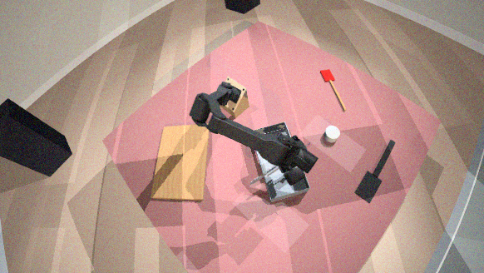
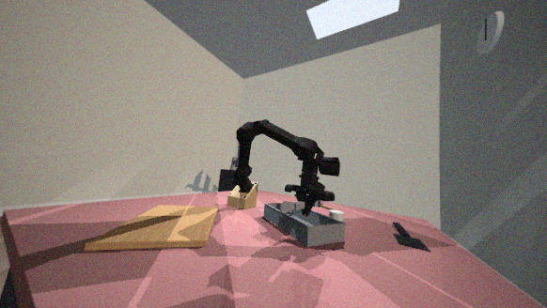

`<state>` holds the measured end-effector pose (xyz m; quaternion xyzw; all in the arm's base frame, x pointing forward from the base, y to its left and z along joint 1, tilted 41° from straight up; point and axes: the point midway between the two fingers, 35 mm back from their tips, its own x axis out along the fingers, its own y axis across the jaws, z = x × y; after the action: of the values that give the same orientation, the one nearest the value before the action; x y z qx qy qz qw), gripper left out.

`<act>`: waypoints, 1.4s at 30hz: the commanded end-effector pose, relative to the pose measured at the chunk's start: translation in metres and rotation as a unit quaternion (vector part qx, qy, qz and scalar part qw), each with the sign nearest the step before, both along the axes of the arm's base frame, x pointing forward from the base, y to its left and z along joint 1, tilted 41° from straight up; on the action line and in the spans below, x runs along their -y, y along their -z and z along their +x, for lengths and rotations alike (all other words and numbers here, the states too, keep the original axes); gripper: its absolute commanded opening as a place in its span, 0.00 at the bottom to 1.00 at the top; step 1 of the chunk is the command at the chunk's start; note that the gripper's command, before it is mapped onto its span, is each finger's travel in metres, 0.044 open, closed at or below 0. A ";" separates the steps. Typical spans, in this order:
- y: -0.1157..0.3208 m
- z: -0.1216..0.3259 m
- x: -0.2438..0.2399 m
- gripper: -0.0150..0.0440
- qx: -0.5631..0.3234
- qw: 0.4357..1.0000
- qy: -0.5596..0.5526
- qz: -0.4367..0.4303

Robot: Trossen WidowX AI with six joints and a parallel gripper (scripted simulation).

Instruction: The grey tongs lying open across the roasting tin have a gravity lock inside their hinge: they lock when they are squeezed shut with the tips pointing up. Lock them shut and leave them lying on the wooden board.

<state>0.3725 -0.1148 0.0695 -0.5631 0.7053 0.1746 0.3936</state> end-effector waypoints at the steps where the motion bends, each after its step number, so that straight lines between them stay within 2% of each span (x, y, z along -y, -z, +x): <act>1: -0.036 0.009 -0.037 0.00 0.008 1.000 -0.008 0.002; 5: -0.075 0.005 -0.070 0.00 0.006 1.000 -0.008 0.000; 17: -0.077 0.005 -0.072 0.00 0.006 1.000 -0.008 0.000; 27: -0.104 -0.014 -0.038 0.00 -0.036 0.998 -0.054 0.009; 42: -0.161 -0.074 0.023 0.00 -0.123 0.980 -0.157 0.017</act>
<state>0.3134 -0.1286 0.2176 -0.6237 0.6596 0.2973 0.2959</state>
